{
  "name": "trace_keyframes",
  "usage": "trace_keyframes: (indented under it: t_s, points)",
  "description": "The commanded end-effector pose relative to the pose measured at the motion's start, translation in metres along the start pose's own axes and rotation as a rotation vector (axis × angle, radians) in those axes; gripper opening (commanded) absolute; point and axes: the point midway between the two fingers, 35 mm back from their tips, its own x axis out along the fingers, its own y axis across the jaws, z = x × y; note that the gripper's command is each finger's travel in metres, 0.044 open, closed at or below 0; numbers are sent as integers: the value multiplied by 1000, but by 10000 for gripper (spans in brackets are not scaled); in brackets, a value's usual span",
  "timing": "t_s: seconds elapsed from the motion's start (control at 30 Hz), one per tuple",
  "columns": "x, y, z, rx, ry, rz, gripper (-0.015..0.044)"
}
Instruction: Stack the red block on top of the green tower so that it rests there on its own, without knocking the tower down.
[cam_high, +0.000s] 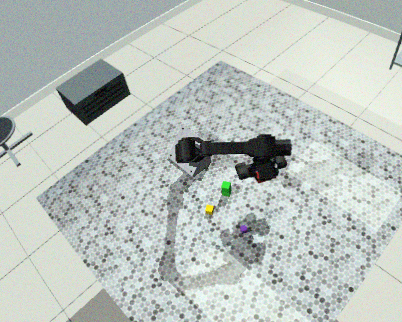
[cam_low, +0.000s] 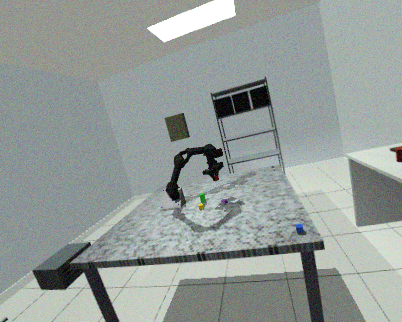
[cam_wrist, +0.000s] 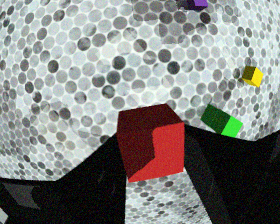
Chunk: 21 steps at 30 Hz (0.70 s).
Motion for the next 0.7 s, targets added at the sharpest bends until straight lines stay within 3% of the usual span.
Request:
trace_keyframes:
  t_s: [0.0, 0.67]
  points:
    - [-3, -14, -7, -1, 6, -3, 0]
    - [-4, -92, -40, -4, 8, -7, 0]
